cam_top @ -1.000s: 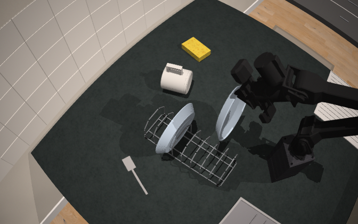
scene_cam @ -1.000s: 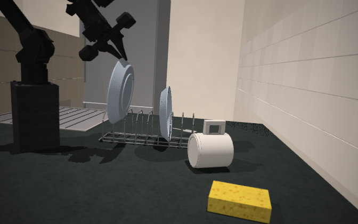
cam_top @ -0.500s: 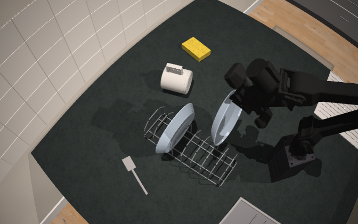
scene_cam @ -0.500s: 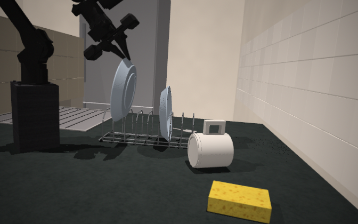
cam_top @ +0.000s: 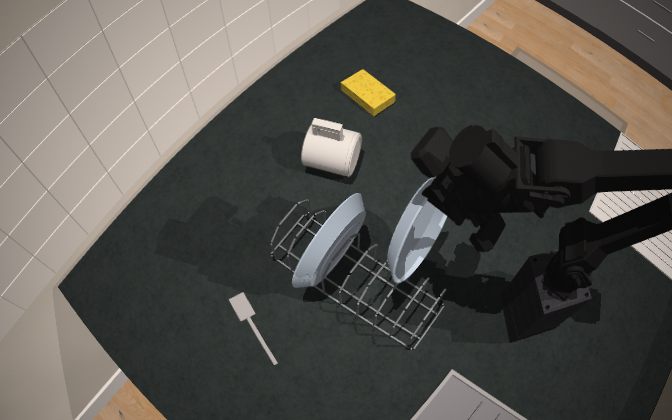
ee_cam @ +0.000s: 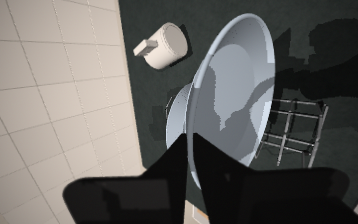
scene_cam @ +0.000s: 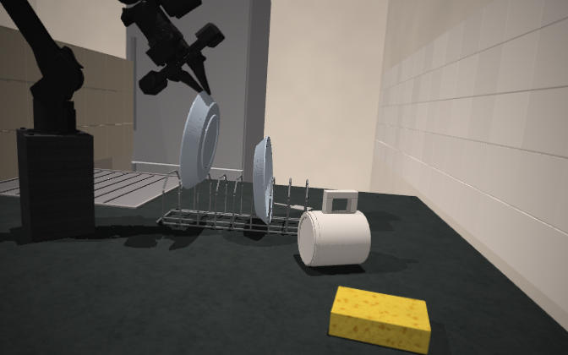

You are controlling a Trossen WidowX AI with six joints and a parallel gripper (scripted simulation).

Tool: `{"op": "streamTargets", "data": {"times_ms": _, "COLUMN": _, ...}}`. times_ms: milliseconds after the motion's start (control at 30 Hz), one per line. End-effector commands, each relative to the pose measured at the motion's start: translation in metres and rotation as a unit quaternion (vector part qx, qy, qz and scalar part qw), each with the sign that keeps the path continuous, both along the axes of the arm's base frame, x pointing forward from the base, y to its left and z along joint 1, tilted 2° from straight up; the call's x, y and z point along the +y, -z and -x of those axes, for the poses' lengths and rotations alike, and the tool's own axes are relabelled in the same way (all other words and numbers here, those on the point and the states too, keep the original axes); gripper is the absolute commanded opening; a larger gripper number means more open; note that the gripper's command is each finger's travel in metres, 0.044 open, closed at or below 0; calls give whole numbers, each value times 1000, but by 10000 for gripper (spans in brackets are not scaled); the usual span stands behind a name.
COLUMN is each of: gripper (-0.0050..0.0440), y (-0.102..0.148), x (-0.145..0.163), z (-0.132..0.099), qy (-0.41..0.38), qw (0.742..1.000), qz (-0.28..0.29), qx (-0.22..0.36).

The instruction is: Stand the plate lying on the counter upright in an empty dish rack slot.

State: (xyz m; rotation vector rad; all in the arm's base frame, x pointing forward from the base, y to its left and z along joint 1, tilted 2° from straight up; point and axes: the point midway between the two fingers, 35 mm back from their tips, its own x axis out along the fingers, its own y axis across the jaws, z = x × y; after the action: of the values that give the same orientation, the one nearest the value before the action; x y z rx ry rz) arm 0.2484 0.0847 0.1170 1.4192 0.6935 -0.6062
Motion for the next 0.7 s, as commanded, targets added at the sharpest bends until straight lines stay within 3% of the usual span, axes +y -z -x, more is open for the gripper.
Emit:
{"op": "streamTargets", "data": {"times_ms": 0, "gripper": 0, "y": -11, "x": 10, "z": -5, "qy": 2, "qw": 1000, "qz": -5, "qx": -16}}
{"op": "streamTargets", "data": {"times_ms": 667, "gripper": 0, "y": -15, "x": 43, "z": 1, "qy": 1, "qw": 1000, "qz": -1, "qx": -26}}
